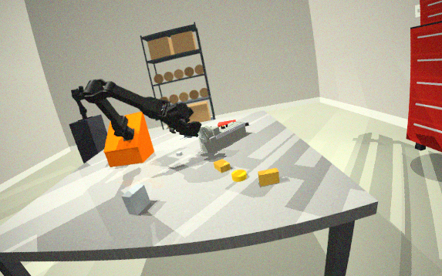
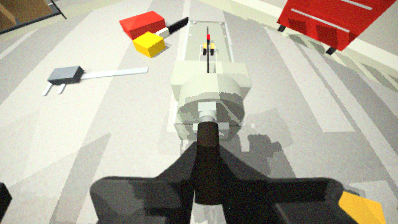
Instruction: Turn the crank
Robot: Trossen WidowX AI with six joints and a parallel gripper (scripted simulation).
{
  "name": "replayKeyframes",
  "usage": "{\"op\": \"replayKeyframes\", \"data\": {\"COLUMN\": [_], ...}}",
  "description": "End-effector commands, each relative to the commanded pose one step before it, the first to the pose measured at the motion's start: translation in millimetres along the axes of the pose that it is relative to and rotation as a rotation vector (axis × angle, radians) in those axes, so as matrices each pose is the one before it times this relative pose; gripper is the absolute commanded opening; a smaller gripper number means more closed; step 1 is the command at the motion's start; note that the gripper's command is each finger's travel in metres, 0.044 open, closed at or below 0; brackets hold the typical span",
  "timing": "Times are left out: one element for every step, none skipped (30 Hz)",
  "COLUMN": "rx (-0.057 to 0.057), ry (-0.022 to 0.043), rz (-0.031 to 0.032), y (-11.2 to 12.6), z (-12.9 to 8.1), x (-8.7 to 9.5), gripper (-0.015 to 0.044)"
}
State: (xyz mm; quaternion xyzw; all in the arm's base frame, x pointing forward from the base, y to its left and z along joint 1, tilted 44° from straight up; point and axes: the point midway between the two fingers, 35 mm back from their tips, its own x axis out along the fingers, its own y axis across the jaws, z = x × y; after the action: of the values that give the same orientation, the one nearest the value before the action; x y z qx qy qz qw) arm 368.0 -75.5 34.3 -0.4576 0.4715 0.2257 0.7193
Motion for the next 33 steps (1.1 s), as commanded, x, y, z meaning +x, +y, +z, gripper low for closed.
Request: {"op": "replayKeyframes", "data": {"rx": [-0.002,0.0,0.0,0.0,0.0,0.0,0.0,0.0,0.0,0.0,0.0,0.0,0.0,0.0,0.0,0.0,0.0,0.0,0.0,0.0,0.0,0.0,0.0,0.0,0.0,0.0,0.0,0.0,0.0,0.0,0.0,0.0,0.0], "ry": [-0.00436,0.0,0.0,0.0,0.0,0.0,0.0,0.0,0.0,0.0,0.0,0.0,0.0,0.0,0.0,0.0,0.0,0.0,0.0,0.0,0.0,0.0,0.0,0.0,0.0,0.0,0.0,0.0,0.0,0.0,0.0,0.0,0.0], "rz": [-0.02417,0.0,-0.00001,0.0,-0.00001,0.0,-0.00001,0.0,-0.00001,0.0,-0.00001,-0.00001,-0.00001,0.0,-0.00001,-0.00001,-0.00001,-0.00001,-0.00001,-0.00001,-0.00001,-0.00001,-0.00001,-0.00001,-0.00001,-0.00001,-0.00001,-0.00001,-0.00002,-0.00002,-0.00002,-0.00002,-0.00002], "y": [-9.1,0.0,-0.13,0.0,-0.13,0.0,-0.14,0.0,-0.14,0.0,-0.16,-0.1,-0.08,0.0,-0.16,-0.09,-0.1,-0.11,-0.12,-0.13,-0.14,-0.15,-0.16,-0.16,-0.13,-0.18,-0.2,-0.2,-0.21,-0.22,-0.21,-0.23,-0.24], "z": [1.1,0.0,-0.04,0.0,-0.04,0.0,-0.05,0.0,-0.05,0.0,-0.05,-0.03,-0.03,0.0,-0.05,-0.03,-0.03,-0.03,-0.03,-0.03,-0.03,-0.03,-0.03,-0.04,-0.04,-0.04,-0.05,-0.05,-0.05,-0.05,-0.05,-0.06,-0.06], "x": [-1.54,0.0,0.08,0.0,0.08,0.0,0.09,0.0,0.09,0.0,0.09,0.05,0.05,0.0,0.11,0.05,0.05,0.05,0.05,0.05,0.05,0.05,0.05,0.05,0.05,0.05,0.06,0.06,0.06,0.06,0.07,0.07,0.07], "gripper": [0.0,0.0,0.0,0.0,0.0,0.0,0.0,0.0,0.0,0.0,0.0,0.0,0.0,0.0,0.0,0.0,0.0,0.0,0.0,0.0,0.0,0.0,0.0,0.0,0.0,0.0,0.0,0.0,0.0,0.0,0.0,0.0,0.0]}}
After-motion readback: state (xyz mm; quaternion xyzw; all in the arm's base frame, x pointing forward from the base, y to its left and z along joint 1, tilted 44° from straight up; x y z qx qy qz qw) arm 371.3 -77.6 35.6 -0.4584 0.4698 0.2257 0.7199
